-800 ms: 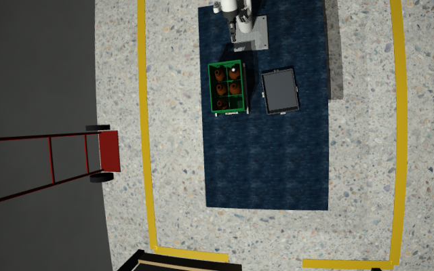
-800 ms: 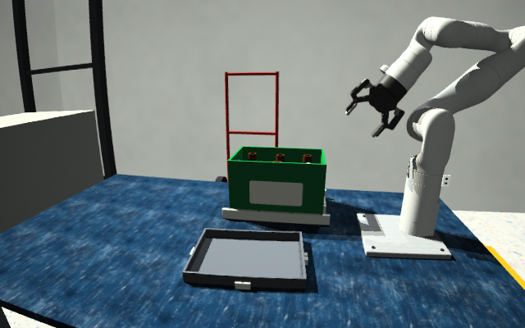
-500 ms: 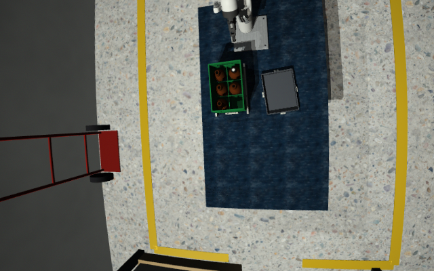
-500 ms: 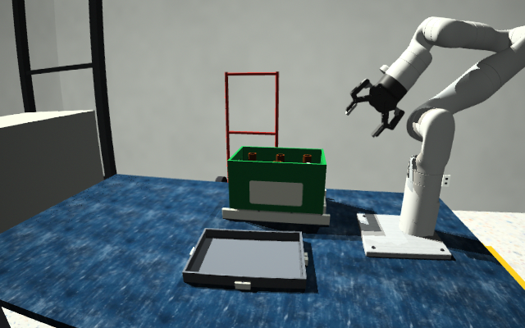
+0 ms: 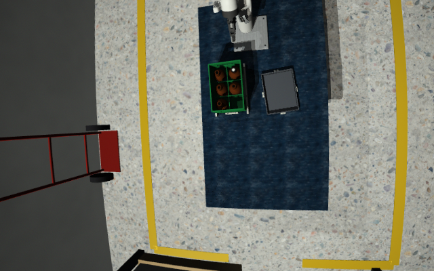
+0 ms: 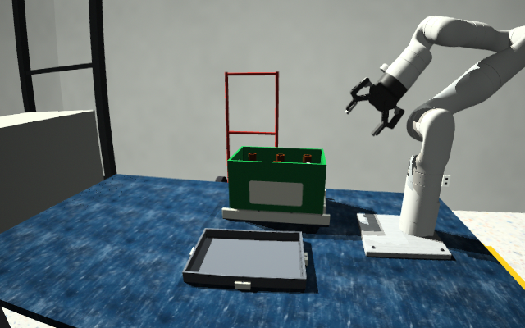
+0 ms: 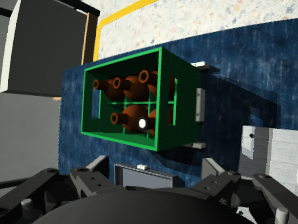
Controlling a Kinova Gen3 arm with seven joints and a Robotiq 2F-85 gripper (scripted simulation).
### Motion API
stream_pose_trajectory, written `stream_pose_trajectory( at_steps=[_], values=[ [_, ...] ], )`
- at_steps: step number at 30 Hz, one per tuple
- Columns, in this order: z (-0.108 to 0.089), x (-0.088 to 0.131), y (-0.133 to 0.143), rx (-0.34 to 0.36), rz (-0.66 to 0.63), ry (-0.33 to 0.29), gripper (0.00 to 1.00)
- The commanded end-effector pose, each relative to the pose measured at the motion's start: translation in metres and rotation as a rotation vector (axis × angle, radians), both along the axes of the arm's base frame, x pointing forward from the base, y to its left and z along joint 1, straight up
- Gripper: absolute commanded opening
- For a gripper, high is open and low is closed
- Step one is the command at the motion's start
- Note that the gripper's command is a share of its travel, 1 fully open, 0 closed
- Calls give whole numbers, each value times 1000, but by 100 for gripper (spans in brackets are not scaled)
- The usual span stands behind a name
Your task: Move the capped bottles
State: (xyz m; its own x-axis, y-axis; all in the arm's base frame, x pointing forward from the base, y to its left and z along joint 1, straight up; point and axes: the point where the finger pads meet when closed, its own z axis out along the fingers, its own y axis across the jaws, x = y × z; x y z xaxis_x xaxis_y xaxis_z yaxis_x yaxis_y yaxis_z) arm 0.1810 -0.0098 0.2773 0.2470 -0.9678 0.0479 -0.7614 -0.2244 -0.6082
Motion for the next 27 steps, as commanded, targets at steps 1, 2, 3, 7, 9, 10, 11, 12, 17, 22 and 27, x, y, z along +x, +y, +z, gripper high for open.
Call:
stream_pose_trajectory(
  at_steps=[1, 2, 3, 7, 9, 10, 11, 12, 17, 22, 27],
  values=[
    [4, 0, 1, 0, 3, 0, 100],
    [5, 0, 1, 0, 3, 0, 100],
    [6, 0, 1, 0, 3, 0, 100],
    [9, 0, 1, 0, 3, 0, 100],
    [10, 0, 1, 0, 3, 0, 100],
    [10, 0, 1, 0, 3, 0, 100],
    [6, 3, -3, -2, -5, 12, 100],
    [5, 5, -4, -4, -6, 24, 100],
    [-5, 17, -12, -16, -7, 87, 100],
    [-15, 28, -19, -27, -9, 150, 100],
    [-20, 35, -23, -34, -10, 188, 100]
  ],
)
